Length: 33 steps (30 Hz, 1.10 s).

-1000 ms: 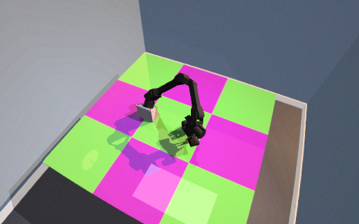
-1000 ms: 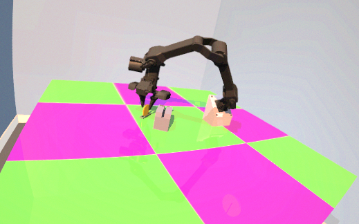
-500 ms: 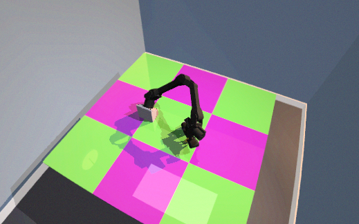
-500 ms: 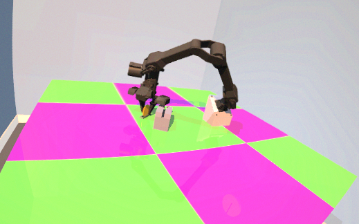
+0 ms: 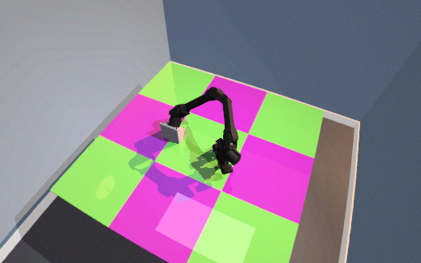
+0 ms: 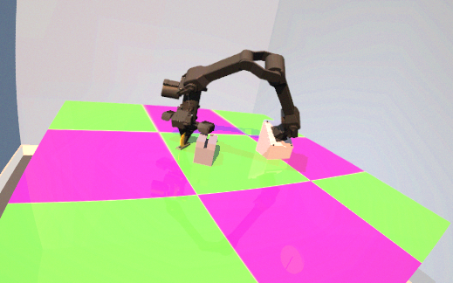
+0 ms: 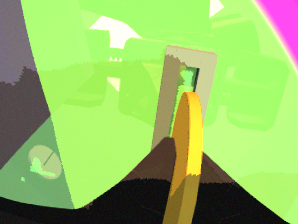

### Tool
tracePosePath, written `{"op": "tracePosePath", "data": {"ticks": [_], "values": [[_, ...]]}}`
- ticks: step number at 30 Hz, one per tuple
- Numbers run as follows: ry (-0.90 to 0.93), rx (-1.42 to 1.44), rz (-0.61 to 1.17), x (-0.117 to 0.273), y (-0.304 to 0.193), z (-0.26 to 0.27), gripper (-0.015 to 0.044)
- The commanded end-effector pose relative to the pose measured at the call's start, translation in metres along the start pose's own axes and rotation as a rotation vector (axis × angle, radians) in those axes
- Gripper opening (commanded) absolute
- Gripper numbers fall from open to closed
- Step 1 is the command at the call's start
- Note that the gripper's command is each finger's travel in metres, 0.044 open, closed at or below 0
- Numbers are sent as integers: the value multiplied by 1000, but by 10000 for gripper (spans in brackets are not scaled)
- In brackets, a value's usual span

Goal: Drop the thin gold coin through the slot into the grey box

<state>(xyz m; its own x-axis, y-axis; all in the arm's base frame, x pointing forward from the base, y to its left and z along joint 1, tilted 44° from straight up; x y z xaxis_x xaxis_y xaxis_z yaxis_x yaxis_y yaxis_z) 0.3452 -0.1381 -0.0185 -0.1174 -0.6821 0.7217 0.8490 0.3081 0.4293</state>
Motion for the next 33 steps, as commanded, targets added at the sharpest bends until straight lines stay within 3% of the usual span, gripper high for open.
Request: {"op": "tracePosePath", "data": {"ticks": [1,33], "values": [[1,-5,-3,-1,0,0,0],[-4,-6,0,76,1,-2,0]]}}
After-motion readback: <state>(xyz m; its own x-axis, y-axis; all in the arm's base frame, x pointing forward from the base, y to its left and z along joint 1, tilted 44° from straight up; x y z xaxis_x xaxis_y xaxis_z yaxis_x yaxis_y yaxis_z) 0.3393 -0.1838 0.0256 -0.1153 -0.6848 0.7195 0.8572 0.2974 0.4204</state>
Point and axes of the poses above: the point midway between the two fingers, 35 mm back from their tips, its own x axis back along the fingers, its own z axis across the jaws, y = z × x, the point moved 9 cm from there along x, back along the fingers, and after that the axes turned 6 degrees about -x, right-handed, at the moved point
